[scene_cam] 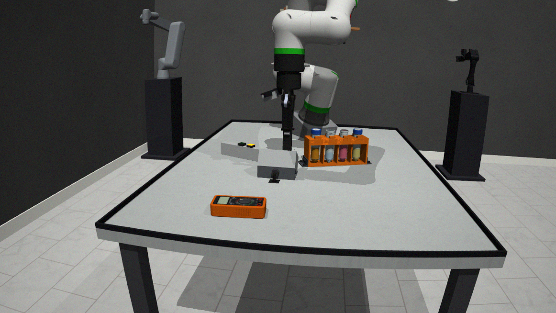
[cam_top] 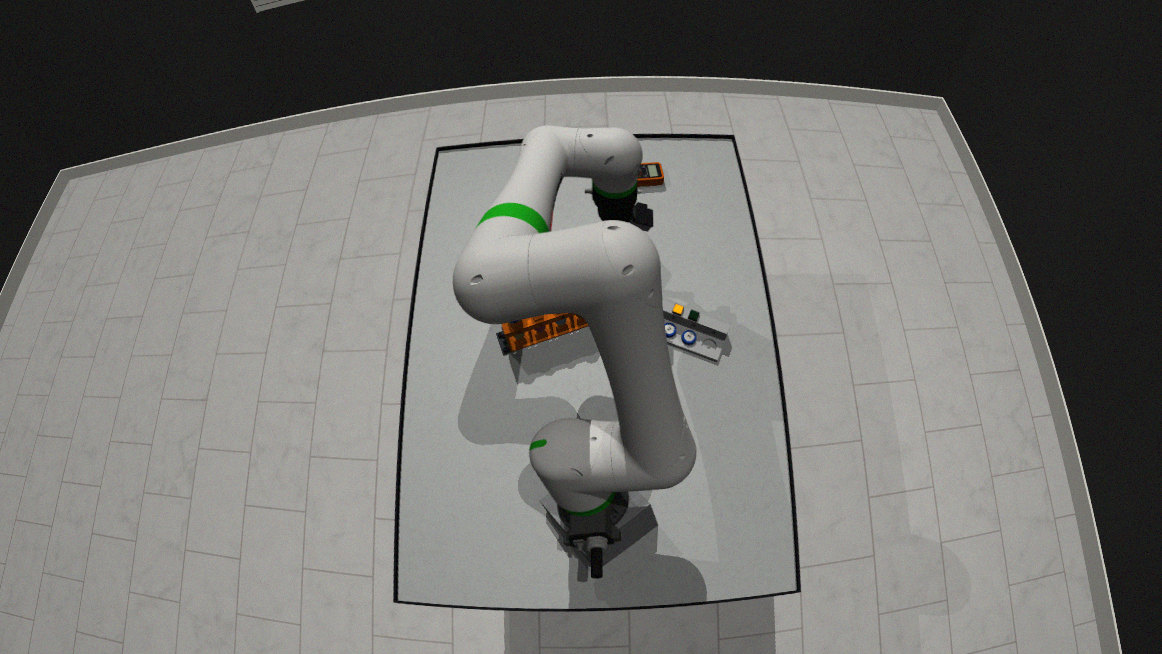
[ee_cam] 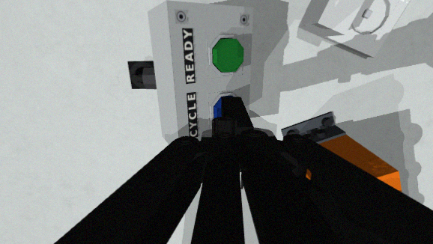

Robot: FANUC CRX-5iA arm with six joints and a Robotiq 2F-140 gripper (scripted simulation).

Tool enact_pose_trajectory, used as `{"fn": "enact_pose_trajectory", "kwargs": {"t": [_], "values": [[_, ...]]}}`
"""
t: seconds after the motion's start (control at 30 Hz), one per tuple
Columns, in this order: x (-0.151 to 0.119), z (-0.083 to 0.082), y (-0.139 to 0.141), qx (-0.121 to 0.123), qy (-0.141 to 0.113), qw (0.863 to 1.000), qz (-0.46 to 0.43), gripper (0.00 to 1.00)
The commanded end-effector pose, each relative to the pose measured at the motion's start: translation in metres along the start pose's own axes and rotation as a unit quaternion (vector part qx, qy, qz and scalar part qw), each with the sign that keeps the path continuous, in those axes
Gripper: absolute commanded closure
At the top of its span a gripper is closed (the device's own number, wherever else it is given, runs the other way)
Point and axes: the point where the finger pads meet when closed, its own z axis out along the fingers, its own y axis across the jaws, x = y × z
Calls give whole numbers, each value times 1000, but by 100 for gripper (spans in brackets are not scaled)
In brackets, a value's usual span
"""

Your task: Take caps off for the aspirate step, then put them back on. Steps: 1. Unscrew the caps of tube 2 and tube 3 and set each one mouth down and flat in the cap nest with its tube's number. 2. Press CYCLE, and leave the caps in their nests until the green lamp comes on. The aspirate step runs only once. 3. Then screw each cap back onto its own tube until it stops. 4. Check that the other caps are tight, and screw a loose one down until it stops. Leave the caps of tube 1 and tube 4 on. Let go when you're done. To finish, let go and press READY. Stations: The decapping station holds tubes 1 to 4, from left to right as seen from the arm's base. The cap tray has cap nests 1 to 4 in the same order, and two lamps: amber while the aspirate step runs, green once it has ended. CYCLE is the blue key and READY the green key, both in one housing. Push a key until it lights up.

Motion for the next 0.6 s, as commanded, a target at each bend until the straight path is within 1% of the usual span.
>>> {"fn": "enact_pose_trajectory", "kwargs": {"t": [0.0, 0.2, 0.43, 0.47, 0.53, 0.57], "values": [[0, -10, -1, 1, 1, 1000, 0, 90], [0, -28, -1, 1, 1, 1000, 0, 90], [0, -29, -1, 1, 1, 1000, 0, 90], [7, -28, 4, 1, 1, 999, -42, 0], [21, -26, 13, 1, 1, 992, -125, 0], [27, -25, 16, 1, 1, 989, -146, 0]]}}
